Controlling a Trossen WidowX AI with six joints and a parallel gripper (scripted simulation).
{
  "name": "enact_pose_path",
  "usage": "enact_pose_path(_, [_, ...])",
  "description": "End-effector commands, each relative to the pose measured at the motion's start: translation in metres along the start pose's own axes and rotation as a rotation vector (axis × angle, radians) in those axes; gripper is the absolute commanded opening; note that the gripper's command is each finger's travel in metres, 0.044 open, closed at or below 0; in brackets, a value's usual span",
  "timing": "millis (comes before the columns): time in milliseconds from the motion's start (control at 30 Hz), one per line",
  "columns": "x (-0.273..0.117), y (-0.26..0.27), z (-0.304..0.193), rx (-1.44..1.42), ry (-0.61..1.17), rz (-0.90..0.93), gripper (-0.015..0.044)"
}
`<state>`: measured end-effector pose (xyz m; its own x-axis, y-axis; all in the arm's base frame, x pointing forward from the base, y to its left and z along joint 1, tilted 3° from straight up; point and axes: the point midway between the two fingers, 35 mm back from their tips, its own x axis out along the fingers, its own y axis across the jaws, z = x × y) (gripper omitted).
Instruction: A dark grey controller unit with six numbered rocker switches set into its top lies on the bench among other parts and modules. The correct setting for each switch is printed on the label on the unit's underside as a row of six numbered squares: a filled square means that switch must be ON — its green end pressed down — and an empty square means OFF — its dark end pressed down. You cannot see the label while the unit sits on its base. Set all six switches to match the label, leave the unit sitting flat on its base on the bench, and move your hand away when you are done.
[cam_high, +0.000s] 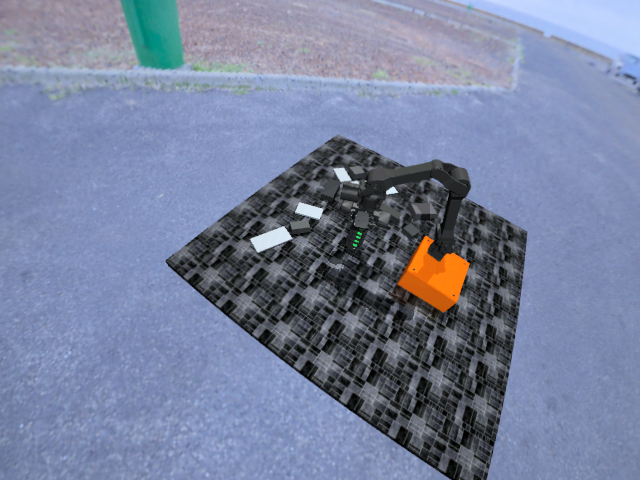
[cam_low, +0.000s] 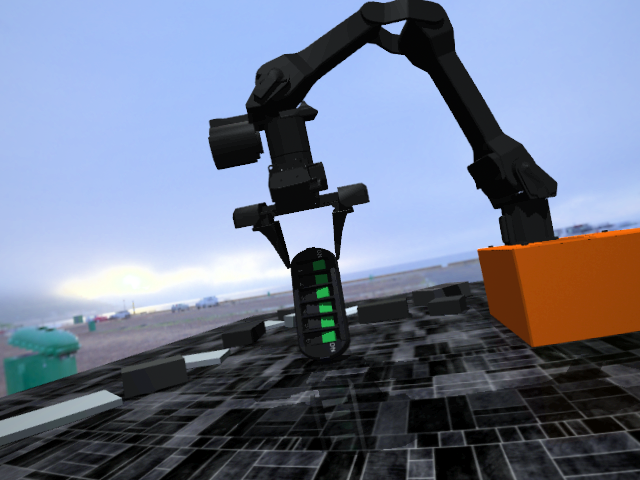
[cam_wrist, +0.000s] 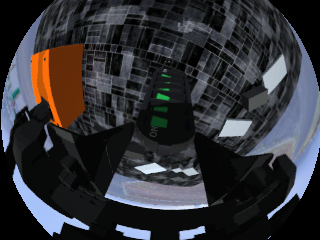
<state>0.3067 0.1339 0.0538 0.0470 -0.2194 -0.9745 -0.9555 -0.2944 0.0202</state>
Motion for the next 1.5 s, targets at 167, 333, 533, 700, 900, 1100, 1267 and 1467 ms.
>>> enact_pose_path(167, [-0.002, -0.001, 0.008, 0.001, -0.026, -0.002, 0.0336])
enact_pose_path(333, [-0.003, -0.001, 0.011, 0.001, -0.034, -0.002, 0.0337])
enact_pose_path(533, [-0.005, -0.001, 0.013, 0.001, -0.042, -0.002, 0.0338])
enact_pose_path(700, [-0.006, 0.000, 0.017, 0.001, -0.049, -0.002, 0.0338])
enact_pose_path(900, [-0.008, 0.000, 0.021, 0.001, -0.062, -0.002, 0.0338])
enact_pose_path(1100, [-0.009, 0.000, 0.026, 0.001, -0.075, -0.002, 0.0338])
enact_pose_path(1267, [-0.010, 0.000, 0.029, 0.001, -0.088, -0.002, 0.0338])
enact_pose_path(1467, [-0.011, 0.000, 0.034, 0.001, -0.102, -0.002, 0.0338])
